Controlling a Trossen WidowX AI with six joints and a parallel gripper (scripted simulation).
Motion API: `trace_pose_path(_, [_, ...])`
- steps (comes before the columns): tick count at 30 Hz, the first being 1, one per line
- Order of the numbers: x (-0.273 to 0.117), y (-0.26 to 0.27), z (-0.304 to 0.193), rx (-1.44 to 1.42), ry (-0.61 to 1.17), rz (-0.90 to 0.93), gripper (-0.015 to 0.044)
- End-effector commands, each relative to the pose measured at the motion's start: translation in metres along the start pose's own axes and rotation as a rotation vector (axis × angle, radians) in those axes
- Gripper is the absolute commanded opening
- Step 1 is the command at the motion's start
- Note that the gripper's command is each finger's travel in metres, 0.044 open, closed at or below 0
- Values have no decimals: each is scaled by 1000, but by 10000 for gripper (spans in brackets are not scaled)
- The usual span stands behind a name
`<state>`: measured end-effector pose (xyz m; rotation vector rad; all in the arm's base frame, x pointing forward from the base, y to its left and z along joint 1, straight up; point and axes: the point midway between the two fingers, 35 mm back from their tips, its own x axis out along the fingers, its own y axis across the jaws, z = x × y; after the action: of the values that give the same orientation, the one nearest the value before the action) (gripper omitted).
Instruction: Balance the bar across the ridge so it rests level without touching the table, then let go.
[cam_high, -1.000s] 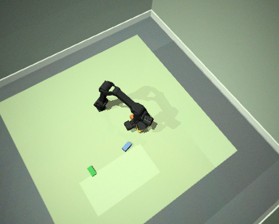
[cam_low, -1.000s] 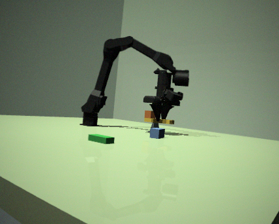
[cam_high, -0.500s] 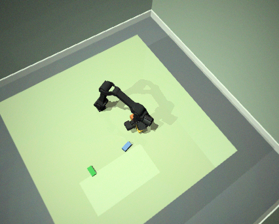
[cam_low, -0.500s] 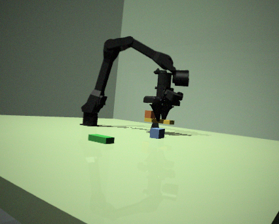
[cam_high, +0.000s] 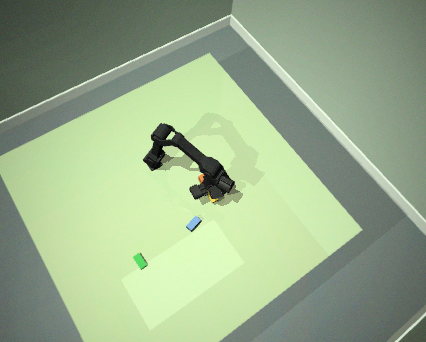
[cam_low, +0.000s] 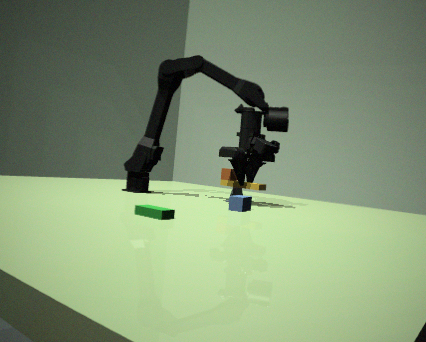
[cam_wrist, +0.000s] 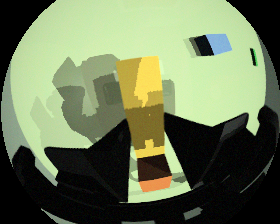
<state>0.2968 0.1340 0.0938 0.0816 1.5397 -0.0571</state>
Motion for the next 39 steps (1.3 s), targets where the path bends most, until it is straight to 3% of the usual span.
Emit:
trace_pose_path(1, [0,0,0,0,0,0,0])
trace_pose_path(27, [0,0,0,0,0,0,0])
trace_pose_path(33, [0,0,0,0,0,0,157])
trace_pose_path(39, [0,0,0,0,0,0,167])
